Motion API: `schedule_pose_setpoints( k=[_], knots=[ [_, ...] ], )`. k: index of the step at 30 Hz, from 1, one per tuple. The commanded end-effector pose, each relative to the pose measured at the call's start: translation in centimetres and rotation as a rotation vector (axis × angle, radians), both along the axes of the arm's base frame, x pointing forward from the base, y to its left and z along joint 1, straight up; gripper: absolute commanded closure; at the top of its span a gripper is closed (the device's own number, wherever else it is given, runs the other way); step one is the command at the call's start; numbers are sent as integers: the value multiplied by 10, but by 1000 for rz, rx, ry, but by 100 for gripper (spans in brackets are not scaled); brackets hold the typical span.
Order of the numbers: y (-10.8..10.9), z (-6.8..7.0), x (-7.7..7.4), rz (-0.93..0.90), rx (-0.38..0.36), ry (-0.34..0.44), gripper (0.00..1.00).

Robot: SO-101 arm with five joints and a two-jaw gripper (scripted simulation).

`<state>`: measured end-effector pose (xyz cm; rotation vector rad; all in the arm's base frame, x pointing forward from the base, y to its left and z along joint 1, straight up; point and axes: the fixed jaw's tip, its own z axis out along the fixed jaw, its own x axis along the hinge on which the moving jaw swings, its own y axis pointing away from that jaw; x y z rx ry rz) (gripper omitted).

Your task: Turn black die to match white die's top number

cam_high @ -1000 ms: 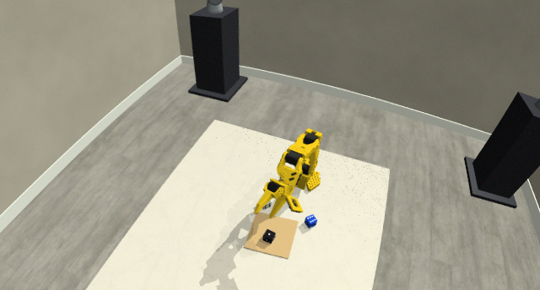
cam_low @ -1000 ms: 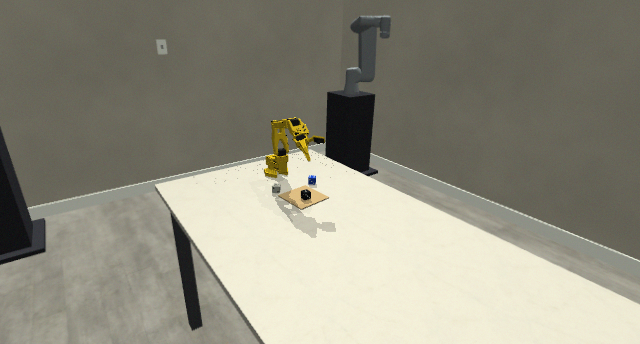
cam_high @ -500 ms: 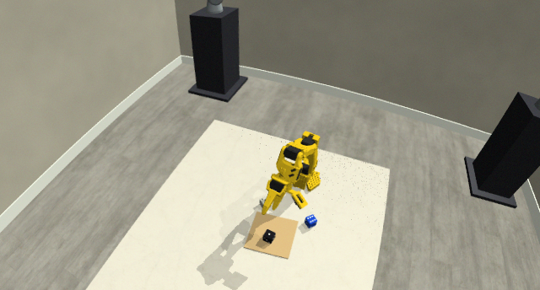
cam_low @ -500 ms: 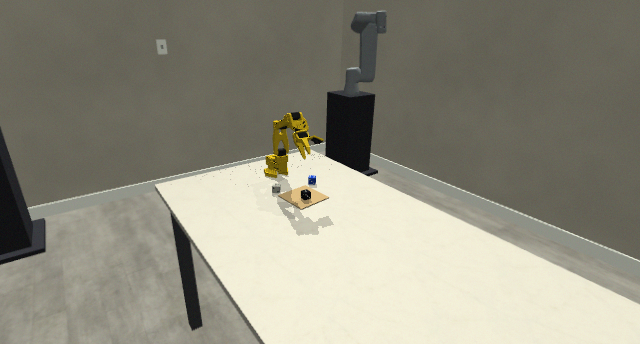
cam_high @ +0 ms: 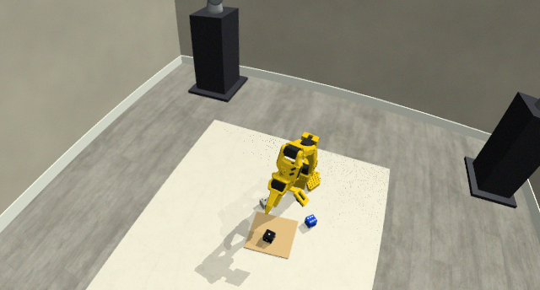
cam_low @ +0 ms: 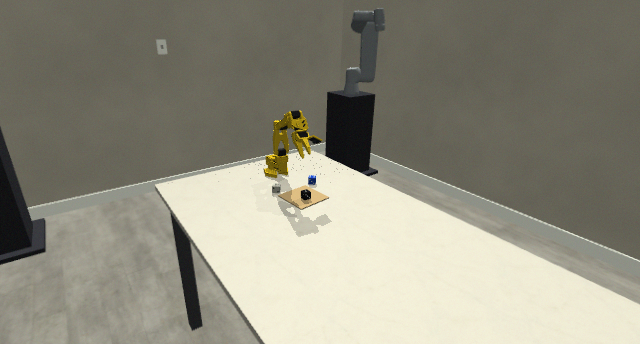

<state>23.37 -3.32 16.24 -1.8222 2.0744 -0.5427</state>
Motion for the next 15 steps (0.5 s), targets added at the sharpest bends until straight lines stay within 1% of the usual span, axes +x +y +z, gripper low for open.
schedule_pose_setpoints(
  k=[1,5,8,11,15],
  knots=[
    [-1,18,0,2,-14,-81,65],
    [-1,16,1,2,-13,-72,65],
    [-1,9,3,2,-8,-38,65],
    [-2,-4,6,2,1,22,65],
    [-2,-29,9,3,17,135,65]
  ],
)
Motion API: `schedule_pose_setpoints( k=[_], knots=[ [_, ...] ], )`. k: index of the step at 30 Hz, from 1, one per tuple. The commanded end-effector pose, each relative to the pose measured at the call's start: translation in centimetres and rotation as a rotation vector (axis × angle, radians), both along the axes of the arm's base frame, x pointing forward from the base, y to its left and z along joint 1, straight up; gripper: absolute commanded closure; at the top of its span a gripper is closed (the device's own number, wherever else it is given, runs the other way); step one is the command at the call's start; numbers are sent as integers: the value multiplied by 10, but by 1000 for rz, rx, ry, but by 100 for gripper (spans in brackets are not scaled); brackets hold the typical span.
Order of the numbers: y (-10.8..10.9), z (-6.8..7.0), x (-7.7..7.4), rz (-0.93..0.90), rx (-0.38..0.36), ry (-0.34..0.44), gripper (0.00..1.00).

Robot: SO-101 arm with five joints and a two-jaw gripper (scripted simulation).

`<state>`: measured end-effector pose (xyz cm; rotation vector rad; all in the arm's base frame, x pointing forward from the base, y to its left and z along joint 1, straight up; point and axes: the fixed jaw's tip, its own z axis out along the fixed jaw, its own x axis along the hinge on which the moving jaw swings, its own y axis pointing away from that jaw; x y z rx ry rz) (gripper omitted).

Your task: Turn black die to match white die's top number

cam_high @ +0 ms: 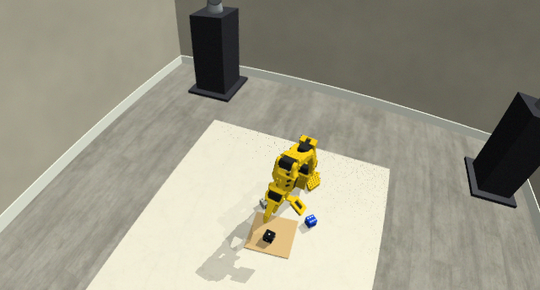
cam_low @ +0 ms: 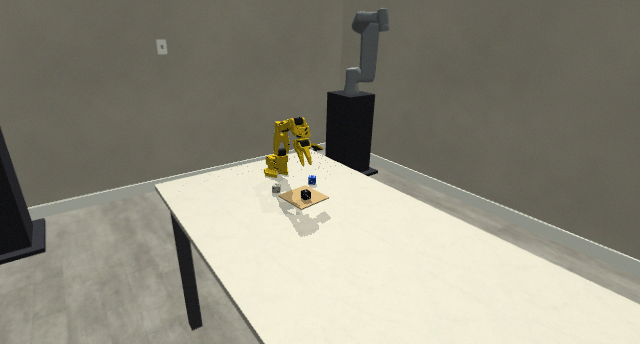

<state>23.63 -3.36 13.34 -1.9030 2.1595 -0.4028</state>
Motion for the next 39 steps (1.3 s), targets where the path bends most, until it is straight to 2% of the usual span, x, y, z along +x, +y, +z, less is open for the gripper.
schedule_pose_setpoints(
  k=[1,3,9,14,37,38,39],
  knots=[
    [-2,-6,6,0,3,24,65],
    [-2,-6,6,0,3,24,65],
    [-2,-42,5,0,27,191,65],
    [-1,-58,2,0,38,262,65],
    [-1,-60,2,0,39,272,65],
    [-1,-54,0,9,35,261,65],
    [-1,-54,0,9,35,261,65]
  ],
)
